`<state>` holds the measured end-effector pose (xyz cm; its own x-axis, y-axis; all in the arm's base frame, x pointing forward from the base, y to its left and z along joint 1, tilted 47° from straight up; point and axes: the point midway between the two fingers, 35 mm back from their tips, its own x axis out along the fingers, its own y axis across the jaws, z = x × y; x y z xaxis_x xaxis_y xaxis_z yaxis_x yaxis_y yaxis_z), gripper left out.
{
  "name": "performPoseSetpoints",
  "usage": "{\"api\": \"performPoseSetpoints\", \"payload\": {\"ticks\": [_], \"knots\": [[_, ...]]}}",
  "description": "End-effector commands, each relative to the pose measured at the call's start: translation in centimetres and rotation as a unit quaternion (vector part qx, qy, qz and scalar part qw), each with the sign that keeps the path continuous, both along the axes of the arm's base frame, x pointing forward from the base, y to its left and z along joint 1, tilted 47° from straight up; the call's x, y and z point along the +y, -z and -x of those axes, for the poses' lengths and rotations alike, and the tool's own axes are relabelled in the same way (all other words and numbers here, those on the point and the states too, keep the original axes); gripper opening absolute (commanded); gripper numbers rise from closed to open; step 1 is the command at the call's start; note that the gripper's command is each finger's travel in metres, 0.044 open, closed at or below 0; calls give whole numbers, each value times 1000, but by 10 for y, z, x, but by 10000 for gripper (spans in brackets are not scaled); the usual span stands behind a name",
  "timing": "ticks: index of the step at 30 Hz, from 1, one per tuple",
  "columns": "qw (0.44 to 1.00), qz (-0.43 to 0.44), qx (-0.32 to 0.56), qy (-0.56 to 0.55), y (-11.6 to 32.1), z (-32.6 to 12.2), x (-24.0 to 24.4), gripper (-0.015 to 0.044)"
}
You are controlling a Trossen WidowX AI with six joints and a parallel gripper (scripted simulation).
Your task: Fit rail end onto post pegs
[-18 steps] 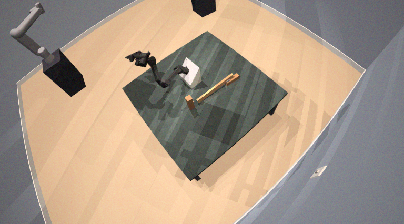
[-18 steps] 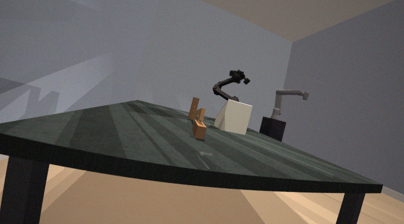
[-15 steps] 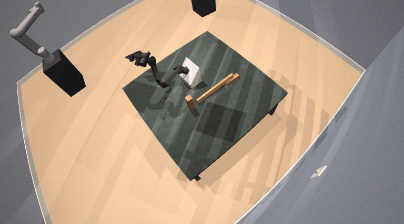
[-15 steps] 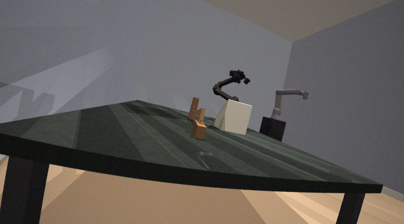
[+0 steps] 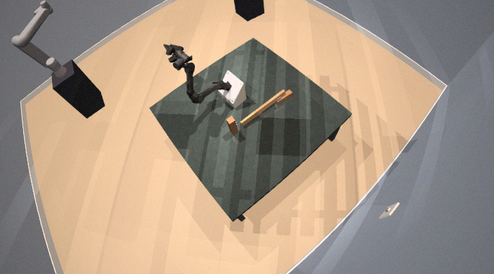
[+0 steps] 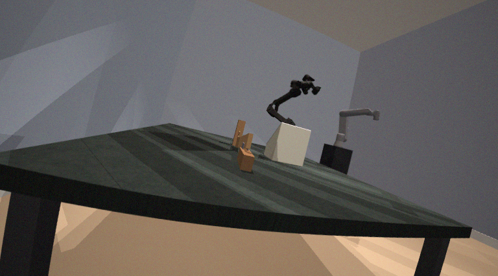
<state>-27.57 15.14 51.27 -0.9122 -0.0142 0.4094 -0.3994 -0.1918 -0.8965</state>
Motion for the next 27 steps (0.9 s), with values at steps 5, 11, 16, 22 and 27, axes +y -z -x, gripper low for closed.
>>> {"api": "performPoseSetpoints", "payload": {"ticks": [5, 11, 16, 22, 27], "knots": [[986, 81, -34, 145, 33, -20, 91, 440], [951, 152, -59, 262, 69, -57, 160, 440], [906, 214, -85, 354, 109, -99, 212, 440], [835, 288, -116, 455, 163, -162, 259, 440], [754, 353, -132, 537, 208, -225, 286, 440]]}}
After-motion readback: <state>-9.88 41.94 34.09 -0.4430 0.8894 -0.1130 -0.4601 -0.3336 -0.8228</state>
